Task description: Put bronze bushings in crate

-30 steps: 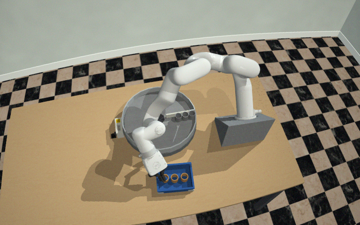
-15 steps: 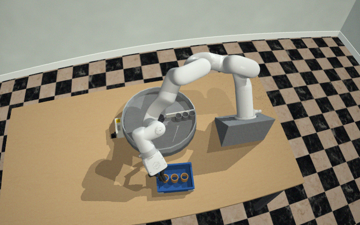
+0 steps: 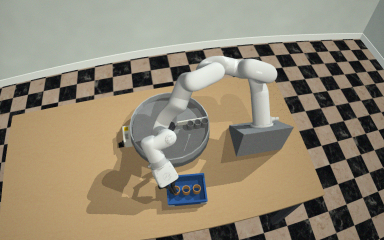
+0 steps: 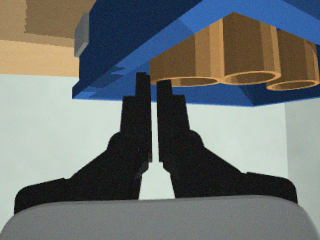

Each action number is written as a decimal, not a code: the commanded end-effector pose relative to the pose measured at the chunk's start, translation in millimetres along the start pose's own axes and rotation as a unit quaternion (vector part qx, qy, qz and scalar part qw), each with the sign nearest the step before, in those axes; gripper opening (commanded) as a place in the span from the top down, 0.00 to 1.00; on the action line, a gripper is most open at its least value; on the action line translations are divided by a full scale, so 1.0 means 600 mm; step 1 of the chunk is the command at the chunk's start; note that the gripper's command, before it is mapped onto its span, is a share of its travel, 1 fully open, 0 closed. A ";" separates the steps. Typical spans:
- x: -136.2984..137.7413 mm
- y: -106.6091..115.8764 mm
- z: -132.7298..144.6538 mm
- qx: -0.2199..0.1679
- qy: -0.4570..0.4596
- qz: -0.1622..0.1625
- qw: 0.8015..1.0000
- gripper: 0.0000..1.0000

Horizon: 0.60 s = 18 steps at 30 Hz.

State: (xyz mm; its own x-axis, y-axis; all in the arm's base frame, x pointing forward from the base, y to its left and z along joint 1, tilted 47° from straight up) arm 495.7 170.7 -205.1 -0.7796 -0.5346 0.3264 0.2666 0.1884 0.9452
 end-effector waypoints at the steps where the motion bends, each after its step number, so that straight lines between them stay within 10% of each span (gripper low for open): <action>1: -0.002 0.002 0.000 0.001 0.001 -0.002 1.000 1.00; 18: -0.002 -0.002 -0.004 0.001 0.001 -0.002 1.000 1.00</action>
State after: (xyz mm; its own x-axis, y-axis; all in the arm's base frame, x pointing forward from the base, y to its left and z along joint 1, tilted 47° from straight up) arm 496.0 167.7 -207.9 -0.7795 -0.5345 0.3265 0.2667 0.1884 0.9452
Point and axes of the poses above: the point where the finger pads meet when closed, its own y axis back along the fingers, its own x axis across the jaws, z = x × y, the point moved 2 cm from there along y, back along the fingers, and after that the axes turned 12 degrees about y, right-handed, at the moved point
